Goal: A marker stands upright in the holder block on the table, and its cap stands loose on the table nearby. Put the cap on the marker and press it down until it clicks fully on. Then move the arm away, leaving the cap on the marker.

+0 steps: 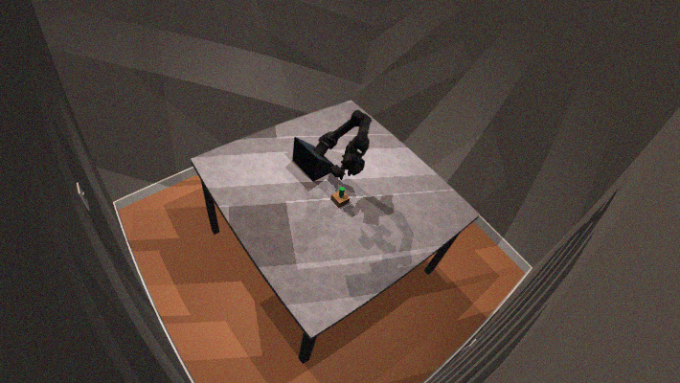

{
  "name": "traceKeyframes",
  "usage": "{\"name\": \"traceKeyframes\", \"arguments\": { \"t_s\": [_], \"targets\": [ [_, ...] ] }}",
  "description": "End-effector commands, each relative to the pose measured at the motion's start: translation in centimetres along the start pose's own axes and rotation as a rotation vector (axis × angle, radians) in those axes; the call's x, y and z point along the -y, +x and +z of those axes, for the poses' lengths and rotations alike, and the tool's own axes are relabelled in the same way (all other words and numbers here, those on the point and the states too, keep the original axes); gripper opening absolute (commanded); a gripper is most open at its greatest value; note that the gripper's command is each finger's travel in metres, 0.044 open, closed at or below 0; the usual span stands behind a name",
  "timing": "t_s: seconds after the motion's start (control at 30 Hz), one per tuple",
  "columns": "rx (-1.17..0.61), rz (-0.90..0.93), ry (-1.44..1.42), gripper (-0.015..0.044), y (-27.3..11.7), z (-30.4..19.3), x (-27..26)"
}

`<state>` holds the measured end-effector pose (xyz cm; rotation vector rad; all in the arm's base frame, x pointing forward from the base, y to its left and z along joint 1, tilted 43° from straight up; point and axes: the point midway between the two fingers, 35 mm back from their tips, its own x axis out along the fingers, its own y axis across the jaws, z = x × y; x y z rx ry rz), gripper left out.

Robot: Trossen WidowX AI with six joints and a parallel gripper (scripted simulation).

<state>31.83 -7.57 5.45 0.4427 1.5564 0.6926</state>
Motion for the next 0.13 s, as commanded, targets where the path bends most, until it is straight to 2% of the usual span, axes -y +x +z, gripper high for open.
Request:
{"name": "traceKeyframes", "arguments": {
  "t_s": [0.0,0.1],
  "targets": [
    [-0.003,-0.001,-0.004,0.0341,-0.04,-0.06,0.01],
    [-0.003,-0.001,-0.004,0.042,-0.04,-0.06,0.01]
  ]
}}
